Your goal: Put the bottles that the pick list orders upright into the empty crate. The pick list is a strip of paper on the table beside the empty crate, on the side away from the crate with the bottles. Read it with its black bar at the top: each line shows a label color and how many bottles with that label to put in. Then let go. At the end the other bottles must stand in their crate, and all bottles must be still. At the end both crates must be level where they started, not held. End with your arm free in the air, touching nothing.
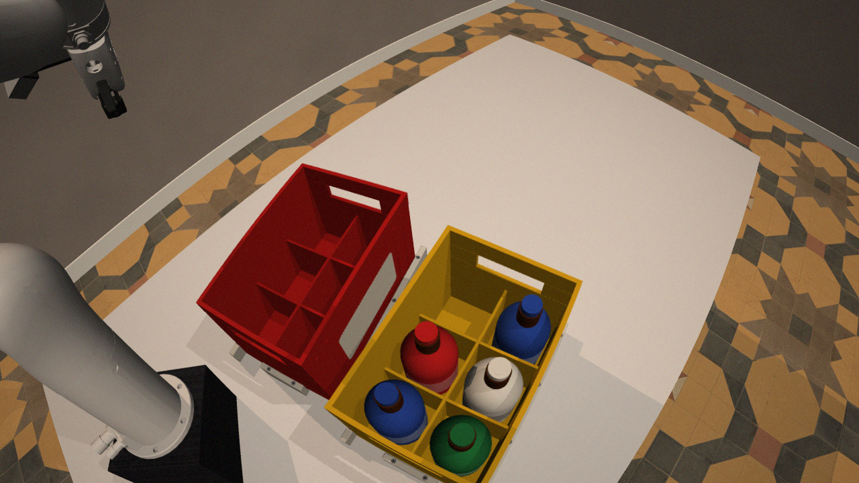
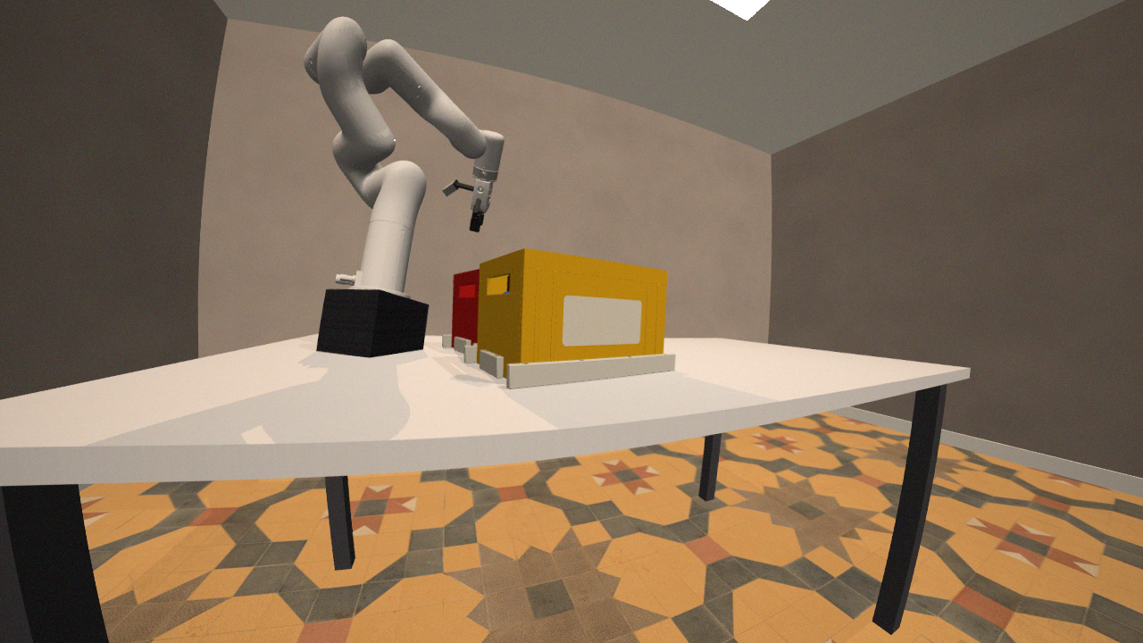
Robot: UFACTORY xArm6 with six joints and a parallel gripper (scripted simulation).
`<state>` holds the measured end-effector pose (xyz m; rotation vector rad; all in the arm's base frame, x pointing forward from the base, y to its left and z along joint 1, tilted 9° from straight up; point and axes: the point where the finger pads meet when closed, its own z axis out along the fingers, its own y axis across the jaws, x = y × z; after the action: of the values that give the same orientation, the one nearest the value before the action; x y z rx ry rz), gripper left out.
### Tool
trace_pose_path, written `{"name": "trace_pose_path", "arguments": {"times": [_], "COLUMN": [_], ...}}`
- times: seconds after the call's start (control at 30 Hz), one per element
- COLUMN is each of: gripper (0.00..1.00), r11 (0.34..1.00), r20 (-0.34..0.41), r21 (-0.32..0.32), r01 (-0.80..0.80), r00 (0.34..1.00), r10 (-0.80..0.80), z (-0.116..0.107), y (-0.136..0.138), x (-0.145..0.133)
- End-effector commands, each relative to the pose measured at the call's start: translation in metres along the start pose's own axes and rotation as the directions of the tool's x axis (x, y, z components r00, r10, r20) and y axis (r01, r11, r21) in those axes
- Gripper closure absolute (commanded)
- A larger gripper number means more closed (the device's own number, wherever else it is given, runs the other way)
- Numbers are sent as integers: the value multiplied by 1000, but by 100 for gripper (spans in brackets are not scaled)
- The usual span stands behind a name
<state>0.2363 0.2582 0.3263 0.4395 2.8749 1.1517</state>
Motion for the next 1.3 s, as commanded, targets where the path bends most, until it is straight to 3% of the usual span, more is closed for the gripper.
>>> {"name": "trace_pose_path", "arguments": {"times": [0.0,0.27,0.5,0.57,1.07,1.13,1.27], "gripper": [35,35,35,35,35,35,35], "r11": [996,941,851,851,527,527,410], "r20": [10,26,54,54,150,150,182], "r21": [7,44,68,68,74,74,59], "r01": [-87,-335,-521,-521,-847,-847,-910], "r00": [996,942,853,853,532,532,413], "r10": [87,334,519,519,833,833,892], "z": [-1,-1,-1,-1,-2,-2,-2], "y": [2,5,6,6,8,8,9], "x": [0,-3,-5,-5,-12,-12,-14]}}
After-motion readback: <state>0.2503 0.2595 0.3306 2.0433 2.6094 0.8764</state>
